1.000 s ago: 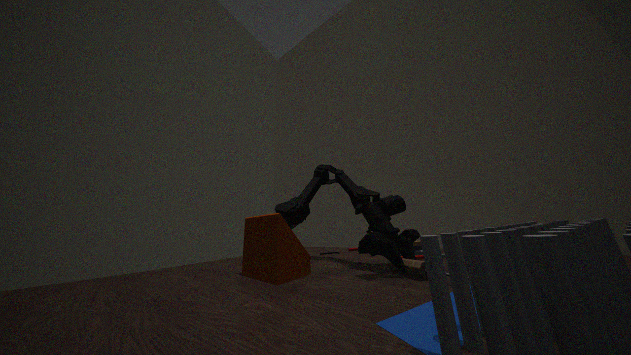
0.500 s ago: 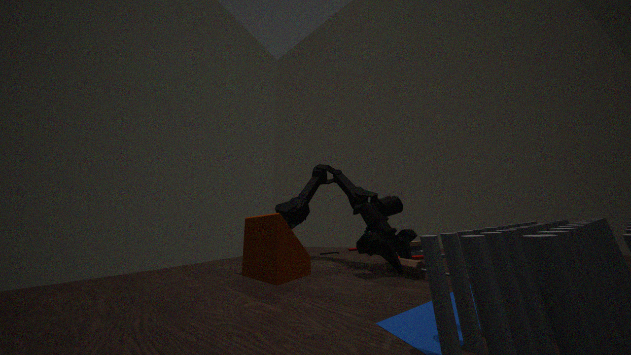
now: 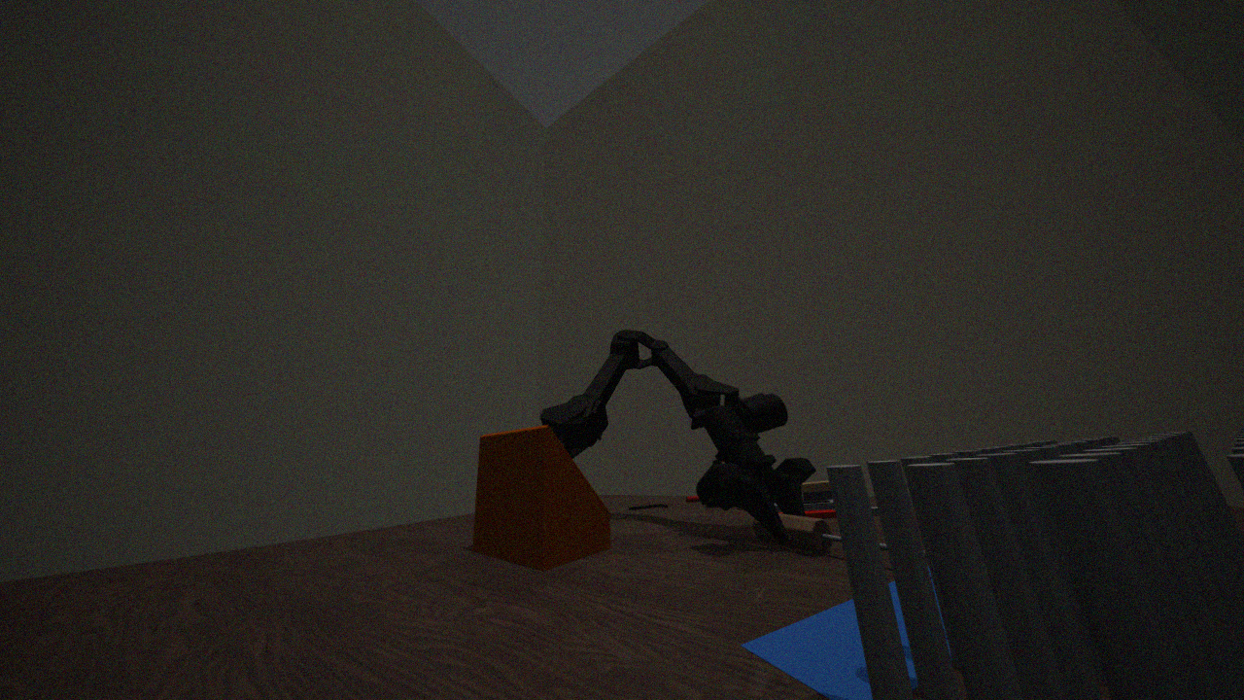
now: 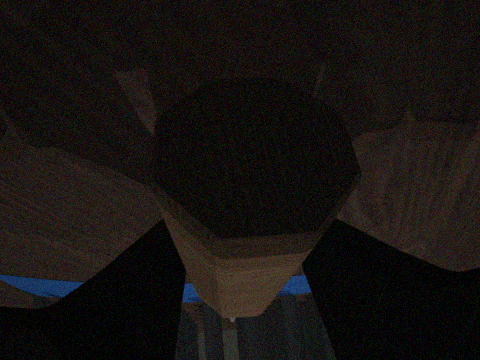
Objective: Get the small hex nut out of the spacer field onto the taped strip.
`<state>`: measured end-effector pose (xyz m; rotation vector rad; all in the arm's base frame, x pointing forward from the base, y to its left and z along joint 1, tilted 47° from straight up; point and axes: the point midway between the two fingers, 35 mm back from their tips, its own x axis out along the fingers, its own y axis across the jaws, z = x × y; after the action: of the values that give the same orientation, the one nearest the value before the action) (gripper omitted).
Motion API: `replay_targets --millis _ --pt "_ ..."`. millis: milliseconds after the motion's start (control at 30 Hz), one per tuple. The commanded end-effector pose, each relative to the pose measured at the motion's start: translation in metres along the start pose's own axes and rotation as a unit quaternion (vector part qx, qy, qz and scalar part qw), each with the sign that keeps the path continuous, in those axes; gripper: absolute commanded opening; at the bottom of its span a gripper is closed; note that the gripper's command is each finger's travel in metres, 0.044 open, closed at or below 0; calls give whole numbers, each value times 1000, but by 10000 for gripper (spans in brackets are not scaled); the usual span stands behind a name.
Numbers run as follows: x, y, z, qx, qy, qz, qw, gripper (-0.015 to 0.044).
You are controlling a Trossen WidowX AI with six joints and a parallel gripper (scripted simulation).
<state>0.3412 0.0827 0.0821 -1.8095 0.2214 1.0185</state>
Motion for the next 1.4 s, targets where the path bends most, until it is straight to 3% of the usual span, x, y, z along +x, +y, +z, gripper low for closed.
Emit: replay_targets --millis 0,1367 --pt "-2 0 2 2 1 1 1000 0" --pt "-21 -2 -3 0 1 -1 1000 0"
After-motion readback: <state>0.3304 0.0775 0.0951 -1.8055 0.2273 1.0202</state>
